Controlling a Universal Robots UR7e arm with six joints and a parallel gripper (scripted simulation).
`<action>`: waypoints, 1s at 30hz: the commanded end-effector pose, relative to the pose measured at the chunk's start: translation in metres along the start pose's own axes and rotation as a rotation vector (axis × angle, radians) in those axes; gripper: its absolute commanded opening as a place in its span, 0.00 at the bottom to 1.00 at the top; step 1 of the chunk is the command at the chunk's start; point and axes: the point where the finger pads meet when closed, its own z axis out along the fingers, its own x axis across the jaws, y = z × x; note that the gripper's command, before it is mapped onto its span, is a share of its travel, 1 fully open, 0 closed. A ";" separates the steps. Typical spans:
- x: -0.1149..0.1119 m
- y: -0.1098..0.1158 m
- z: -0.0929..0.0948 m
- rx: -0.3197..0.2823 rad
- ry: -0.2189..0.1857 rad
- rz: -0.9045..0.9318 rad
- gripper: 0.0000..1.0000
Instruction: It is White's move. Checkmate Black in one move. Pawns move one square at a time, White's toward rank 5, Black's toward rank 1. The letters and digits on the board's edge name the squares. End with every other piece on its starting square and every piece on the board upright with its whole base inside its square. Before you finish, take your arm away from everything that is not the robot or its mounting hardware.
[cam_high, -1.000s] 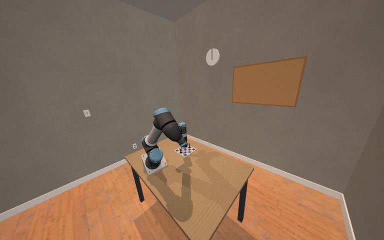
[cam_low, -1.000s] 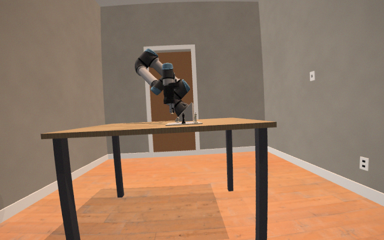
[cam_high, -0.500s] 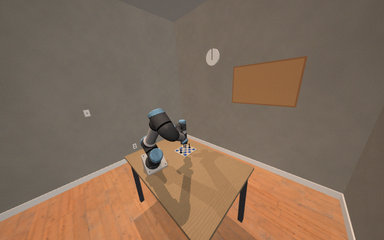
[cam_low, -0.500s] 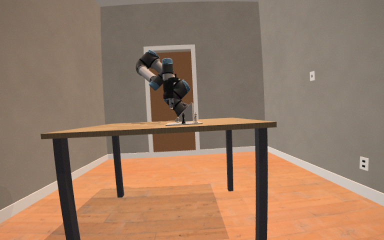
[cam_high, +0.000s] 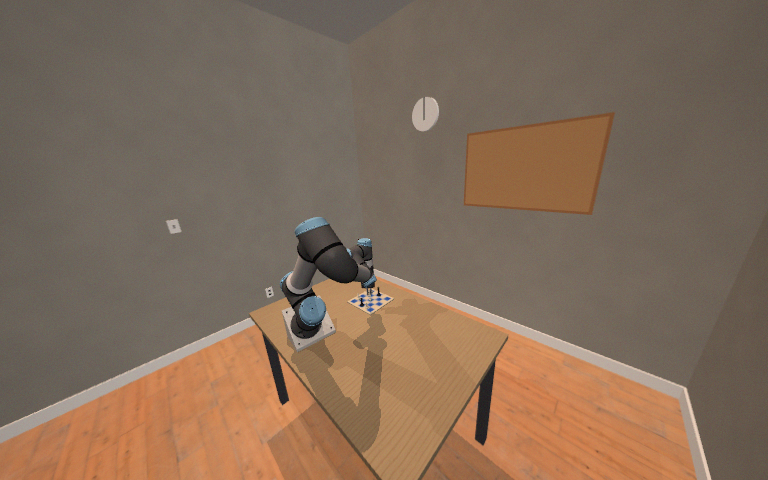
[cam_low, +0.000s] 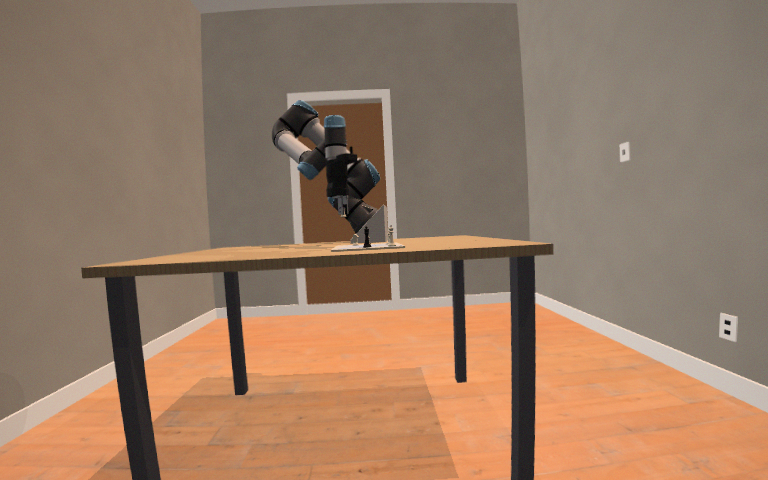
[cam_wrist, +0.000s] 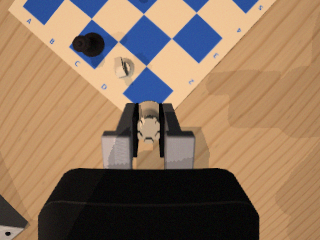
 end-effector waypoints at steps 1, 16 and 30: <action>0.007 -0.007 -0.001 0.001 0.001 -0.003 0.00; 0.090 -0.102 -0.002 0.001 0.001 -0.053 0.00; 0.100 -0.114 -0.001 0.001 0.001 -0.059 0.00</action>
